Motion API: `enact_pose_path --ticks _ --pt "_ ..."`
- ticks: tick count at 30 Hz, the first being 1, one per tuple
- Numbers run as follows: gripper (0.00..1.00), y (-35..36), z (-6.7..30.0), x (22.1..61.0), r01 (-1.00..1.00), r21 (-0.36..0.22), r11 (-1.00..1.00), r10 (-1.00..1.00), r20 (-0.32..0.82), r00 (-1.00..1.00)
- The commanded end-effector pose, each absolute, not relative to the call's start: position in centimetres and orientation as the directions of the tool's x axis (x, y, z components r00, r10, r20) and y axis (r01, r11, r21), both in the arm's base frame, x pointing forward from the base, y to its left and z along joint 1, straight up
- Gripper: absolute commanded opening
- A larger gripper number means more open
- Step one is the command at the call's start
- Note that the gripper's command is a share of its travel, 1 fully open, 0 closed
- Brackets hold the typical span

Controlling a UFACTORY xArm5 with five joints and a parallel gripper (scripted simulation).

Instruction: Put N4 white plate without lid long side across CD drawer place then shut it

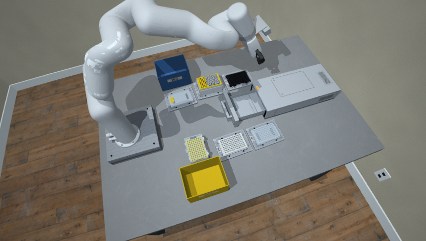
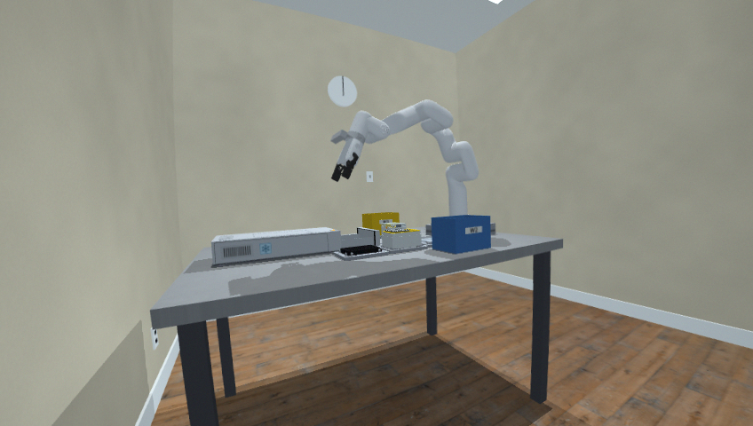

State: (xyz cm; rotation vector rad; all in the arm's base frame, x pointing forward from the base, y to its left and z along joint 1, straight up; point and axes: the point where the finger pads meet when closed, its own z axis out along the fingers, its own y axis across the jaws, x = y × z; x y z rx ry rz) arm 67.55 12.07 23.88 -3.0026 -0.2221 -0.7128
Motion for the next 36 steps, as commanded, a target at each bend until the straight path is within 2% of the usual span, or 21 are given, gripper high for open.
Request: enact_pose_path --ticks 1,4,6,14,16,23,25,34,36 --pt "1.0 10.6 24.6 65.5 0.139 -0.008 -0.99 0.122 0.429 0.895" --pt "1.0 10.3 24.7 65.1 0.139 -0.008 -0.99 0.122 0.429 0.895" --pt "1.0 9.8 24.8 64.3 0.119 -0.006 -0.993 0.108 0.372 0.922" --pt "1.0 8.4 25.1 62.0 0.119 -0.006 -0.993 0.108 0.371 0.922" --pt "1.0 7.9 25.2 61.1 0.099 -0.004 -0.995 0.092 0.313 0.945" --pt "1.0 6.6 25.4 58.7 0.099 -0.004 -0.995 0.092 0.312 0.945" --pt "1.0 6.2 25.4 57.8 0.079 -0.003 -0.997 0.076 0.252 0.965" --pt "1.0 5.0 25.5 55.2 0.079 -0.003 -0.997 0.076 0.252 0.965" --pt "1.0 4.6 25.5 54.3 0.059 -0.002 -0.998 0.058 0.191 0.98"
